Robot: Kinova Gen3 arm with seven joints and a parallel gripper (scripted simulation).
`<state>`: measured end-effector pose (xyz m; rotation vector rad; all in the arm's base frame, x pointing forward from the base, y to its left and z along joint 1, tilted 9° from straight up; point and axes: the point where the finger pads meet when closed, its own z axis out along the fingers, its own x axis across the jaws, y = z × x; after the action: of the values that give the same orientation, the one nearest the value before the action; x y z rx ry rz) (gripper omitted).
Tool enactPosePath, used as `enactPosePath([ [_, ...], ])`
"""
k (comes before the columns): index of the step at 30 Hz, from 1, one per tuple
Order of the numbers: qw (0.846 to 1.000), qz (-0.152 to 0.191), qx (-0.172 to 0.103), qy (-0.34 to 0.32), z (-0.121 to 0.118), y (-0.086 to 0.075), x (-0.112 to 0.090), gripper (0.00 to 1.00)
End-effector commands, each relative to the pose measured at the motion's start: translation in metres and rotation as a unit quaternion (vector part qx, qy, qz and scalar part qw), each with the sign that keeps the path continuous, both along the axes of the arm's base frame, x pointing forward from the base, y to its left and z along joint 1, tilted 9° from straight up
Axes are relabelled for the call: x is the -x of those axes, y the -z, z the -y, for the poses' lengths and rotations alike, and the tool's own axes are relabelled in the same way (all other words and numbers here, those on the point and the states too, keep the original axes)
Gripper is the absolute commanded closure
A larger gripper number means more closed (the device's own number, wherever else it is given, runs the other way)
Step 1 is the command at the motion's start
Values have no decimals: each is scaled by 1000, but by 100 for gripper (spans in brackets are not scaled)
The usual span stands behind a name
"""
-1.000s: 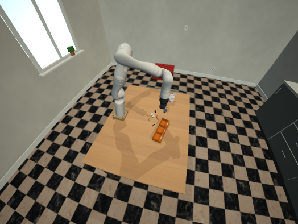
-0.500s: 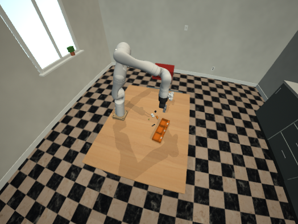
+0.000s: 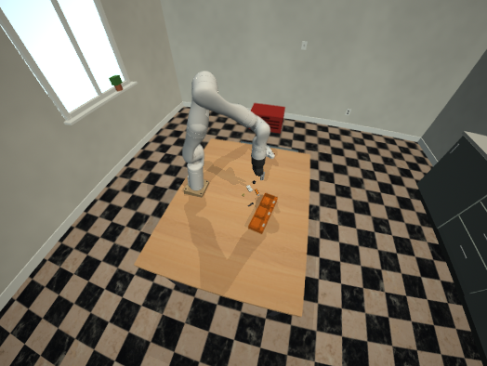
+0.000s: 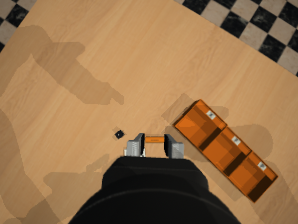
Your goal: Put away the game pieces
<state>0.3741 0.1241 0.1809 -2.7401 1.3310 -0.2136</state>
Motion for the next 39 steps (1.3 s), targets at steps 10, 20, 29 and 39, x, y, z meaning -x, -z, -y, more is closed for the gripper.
enactPosePath([
  [10, 968, 1, 38, -247, -55, 59, 45, 36],
  [20, 937, 1, 57, -344, -63, 65, 53, 36],
  [29, 939, 1, 55, -340, -60, 64, 50, 36],
  [39, 939, 0, 54, -339, -58, 64, 49, 36],
])
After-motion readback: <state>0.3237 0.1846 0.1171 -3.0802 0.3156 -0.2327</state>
